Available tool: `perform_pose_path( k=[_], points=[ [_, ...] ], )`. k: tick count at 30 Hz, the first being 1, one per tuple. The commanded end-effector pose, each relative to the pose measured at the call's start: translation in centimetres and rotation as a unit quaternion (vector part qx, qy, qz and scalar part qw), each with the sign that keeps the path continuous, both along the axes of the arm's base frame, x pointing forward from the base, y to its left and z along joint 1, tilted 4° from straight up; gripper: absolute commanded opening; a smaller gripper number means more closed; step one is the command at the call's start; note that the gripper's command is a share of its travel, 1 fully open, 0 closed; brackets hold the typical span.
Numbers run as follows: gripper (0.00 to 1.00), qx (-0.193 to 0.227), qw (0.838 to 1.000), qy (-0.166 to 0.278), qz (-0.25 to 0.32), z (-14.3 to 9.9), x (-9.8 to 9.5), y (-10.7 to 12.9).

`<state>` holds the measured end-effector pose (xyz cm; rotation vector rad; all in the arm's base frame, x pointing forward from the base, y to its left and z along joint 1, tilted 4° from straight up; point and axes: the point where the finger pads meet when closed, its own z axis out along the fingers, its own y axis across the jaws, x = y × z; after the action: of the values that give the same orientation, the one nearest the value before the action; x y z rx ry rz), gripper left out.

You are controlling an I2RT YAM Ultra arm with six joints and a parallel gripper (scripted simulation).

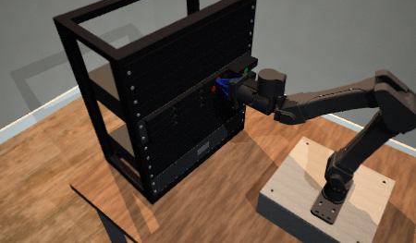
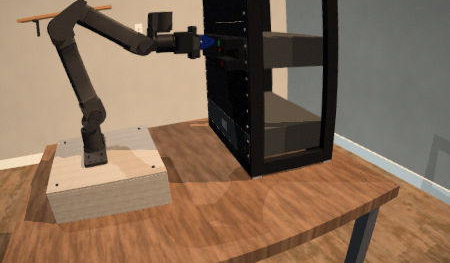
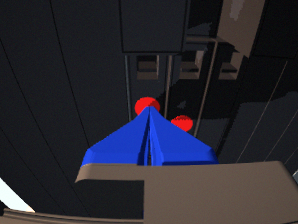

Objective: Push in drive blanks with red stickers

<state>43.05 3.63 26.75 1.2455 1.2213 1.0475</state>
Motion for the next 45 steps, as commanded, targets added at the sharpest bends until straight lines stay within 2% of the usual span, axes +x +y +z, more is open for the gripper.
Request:
perform_pose_path(
  k=[1, 2, 3, 6, 20, 22, 23, 24, 25, 31, 34, 39, 45],
  points=[
    [0.0, 0.006, 0.998, -0.054, -0.021, 4.4, -0.3, -1.3],
    [0.0, 0.006, 0.998, -0.054, -0.021, 4.4, -0.6, -1.2],
    [0.0, 0.001, 0.999, -0.029, -0.013, 2.1, -1.3, -0.5],
    [0.0, -0.001, 1.0, -0.021, -0.011, 1.7, -1.8, -0.3],
    [0.0, -0.001, 1.0, -0.021, -0.011, 1.8, -9.4, 0.5],
    [0.0, -0.001, 1.0, -0.021, -0.011, 1.8, -9.4, 0.5],
    [0.0, 0.005, 0.999, -0.035, -0.011, 3.2, -9.6, 0.5],
    [0.0, 0.0, 1.0, -0.023, -0.011, 2.0, -10.0, 0.5],
    [0.0, -0.001, 1.0, -0.021, -0.011, 1.8, -10.2, 0.5],
    [0.0, 0.004, 0.999, -0.032, -0.011, 2.9, -10.4, 0.6],
    [0.0, 0.0, 1.0, -0.022, -0.018, 1.8, -10.4, 0.1],
    [0.0, -0.001, 1.0, -0.021, -0.015, 1.5, -10.5, -0.3],
    [0.0, -0.001, 1.0, -0.021, -0.015, 0.4, -10.8, -1.8]
  ],
)
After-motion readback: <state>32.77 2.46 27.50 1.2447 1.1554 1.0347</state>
